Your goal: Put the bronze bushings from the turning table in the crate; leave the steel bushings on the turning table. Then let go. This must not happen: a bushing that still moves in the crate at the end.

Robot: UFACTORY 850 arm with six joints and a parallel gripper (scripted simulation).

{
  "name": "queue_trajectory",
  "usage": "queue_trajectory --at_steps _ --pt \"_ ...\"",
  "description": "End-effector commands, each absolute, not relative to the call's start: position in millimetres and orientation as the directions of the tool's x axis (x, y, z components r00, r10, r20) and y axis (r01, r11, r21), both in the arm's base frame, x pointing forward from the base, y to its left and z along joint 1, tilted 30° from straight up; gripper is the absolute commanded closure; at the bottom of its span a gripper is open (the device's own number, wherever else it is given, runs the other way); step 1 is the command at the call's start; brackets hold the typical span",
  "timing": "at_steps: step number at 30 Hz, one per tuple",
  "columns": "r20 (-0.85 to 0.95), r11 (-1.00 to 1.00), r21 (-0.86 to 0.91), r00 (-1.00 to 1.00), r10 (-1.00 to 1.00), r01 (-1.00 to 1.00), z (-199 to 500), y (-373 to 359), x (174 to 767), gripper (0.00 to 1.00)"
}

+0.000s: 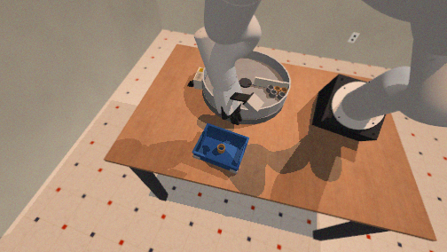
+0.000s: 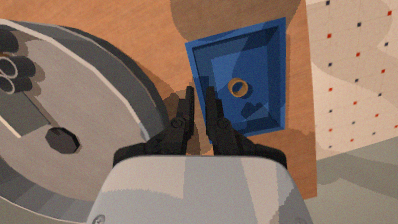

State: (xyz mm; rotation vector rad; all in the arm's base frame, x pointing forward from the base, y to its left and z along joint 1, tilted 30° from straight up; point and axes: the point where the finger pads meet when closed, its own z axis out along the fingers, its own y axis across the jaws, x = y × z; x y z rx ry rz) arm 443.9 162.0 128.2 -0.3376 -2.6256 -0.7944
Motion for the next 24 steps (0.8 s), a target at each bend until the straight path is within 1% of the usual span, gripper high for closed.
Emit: queue_trajectory --at_steps 1,6,8,24 --pt "0.325 0.803 0.497 -0.929 0.179 0.329 116 143 433 0.87" --pt "0.240 0.801 0.502 -0.942 0.235 0.327 104 123 422 0.87" --pt "0.240 0.801 0.502 -0.942 0.235 0.327 104 123 422 0.87" --pt "0.044 0.798 0.507 -0.935 0.352 0.325 75 78 395 0.87"
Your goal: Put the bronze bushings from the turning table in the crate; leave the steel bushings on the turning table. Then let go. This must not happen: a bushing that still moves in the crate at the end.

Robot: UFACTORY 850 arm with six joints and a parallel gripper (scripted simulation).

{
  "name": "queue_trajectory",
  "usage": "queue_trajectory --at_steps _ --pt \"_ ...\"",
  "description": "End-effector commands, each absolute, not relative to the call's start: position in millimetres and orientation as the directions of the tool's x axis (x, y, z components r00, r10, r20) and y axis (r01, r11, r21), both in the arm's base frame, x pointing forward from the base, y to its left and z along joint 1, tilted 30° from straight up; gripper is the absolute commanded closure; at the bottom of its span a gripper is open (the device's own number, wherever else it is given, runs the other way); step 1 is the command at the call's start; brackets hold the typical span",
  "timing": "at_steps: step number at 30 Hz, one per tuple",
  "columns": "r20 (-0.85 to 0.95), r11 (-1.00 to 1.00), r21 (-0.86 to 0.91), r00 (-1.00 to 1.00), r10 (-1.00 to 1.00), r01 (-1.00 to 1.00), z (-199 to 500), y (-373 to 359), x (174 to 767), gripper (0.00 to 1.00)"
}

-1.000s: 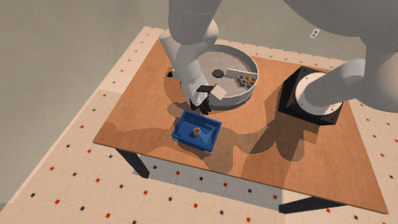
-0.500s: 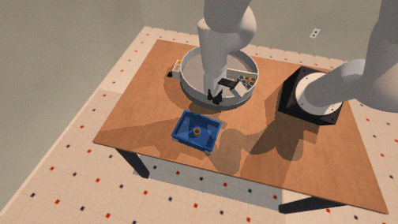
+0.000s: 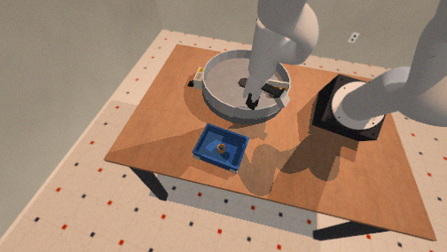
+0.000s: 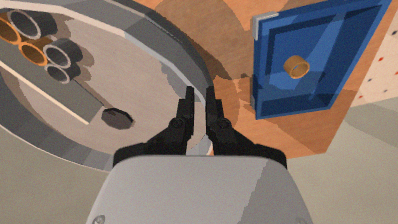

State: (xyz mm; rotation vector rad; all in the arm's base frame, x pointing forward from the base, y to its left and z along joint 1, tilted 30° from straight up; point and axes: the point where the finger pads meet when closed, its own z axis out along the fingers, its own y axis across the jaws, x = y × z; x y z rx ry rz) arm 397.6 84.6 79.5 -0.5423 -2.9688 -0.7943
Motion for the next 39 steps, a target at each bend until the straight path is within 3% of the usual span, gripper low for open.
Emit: queue_trajectory --at_steps 1,39 --pt "0.044 0.798 0.507 -0.935 0.352 0.325 75 78 395 0.87" --pt "-0.374 0.804 0.498 -0.756 0.536 0.324 14 -22 336 0.87"
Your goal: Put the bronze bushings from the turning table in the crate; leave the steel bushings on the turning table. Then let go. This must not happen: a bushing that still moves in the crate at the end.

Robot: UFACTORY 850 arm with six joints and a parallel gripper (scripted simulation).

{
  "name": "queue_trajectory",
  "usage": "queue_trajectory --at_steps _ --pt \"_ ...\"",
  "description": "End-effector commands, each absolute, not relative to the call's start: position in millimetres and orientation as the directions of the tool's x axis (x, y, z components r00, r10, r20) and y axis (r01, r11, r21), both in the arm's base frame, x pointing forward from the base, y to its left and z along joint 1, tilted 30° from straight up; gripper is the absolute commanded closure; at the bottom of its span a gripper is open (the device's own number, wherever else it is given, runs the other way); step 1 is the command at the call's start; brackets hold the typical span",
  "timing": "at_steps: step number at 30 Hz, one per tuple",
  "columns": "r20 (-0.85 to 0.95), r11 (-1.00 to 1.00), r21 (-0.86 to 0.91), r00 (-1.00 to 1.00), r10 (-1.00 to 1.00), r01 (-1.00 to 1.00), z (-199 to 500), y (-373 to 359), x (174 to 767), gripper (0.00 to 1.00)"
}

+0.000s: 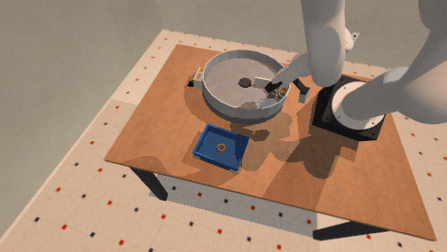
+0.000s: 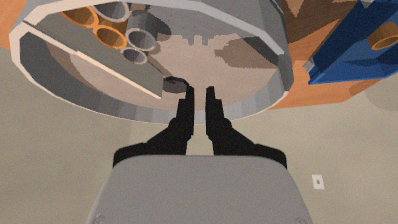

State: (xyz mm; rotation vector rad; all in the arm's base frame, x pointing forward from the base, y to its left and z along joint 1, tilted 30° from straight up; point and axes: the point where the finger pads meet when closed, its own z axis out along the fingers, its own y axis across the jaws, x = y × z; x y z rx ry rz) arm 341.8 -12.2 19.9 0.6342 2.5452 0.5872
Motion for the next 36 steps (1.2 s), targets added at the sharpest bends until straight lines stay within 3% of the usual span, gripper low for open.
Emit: queue_trajectory --at_steps 1,36 --pt "-0.385 0.805 0.497 -0.749 0.539 0.324 12 -25 334 0.87" --pt "-0.486 0.806 0.497 -0.665 0.567 0.323 -5 -51 319 0.87"
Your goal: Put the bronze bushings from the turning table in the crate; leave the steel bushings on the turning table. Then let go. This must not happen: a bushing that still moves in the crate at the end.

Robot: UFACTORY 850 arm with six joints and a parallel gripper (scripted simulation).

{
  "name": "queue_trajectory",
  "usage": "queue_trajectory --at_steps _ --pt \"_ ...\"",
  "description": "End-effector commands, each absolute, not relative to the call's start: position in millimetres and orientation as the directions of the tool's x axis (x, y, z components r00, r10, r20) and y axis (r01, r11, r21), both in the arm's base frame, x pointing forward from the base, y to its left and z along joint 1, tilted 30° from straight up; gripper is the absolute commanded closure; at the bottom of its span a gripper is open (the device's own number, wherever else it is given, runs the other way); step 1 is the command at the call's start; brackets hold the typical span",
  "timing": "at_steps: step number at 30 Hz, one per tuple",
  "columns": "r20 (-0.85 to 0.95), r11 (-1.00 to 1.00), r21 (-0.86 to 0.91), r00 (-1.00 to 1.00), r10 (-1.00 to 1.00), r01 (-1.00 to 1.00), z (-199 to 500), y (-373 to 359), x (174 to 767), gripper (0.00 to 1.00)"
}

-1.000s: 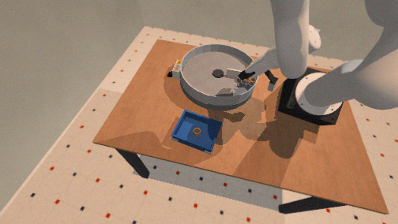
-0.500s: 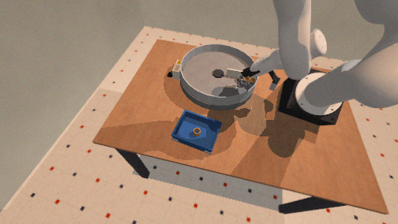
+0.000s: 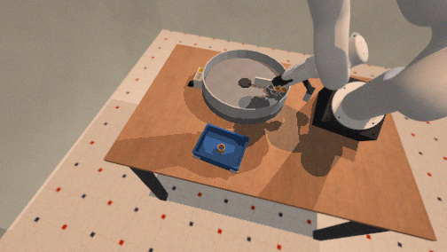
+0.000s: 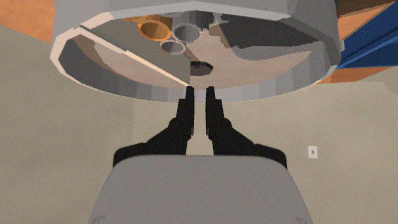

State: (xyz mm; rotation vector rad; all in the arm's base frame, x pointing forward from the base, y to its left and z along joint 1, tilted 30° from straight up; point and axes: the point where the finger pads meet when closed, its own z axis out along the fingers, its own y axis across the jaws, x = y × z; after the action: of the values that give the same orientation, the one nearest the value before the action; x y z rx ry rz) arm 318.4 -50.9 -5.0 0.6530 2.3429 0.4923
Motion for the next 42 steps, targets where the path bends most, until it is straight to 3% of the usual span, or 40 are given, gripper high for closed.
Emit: queue_trajectory --at_steps 1,42 --pt "-0.486 0.806 0.497 -0.665 0.567 0.323 -5 -51 319 0.87" --pt "-0.486 0.806 0.496 -0.666 0.566 0.322 -26 -41 320 0.87"
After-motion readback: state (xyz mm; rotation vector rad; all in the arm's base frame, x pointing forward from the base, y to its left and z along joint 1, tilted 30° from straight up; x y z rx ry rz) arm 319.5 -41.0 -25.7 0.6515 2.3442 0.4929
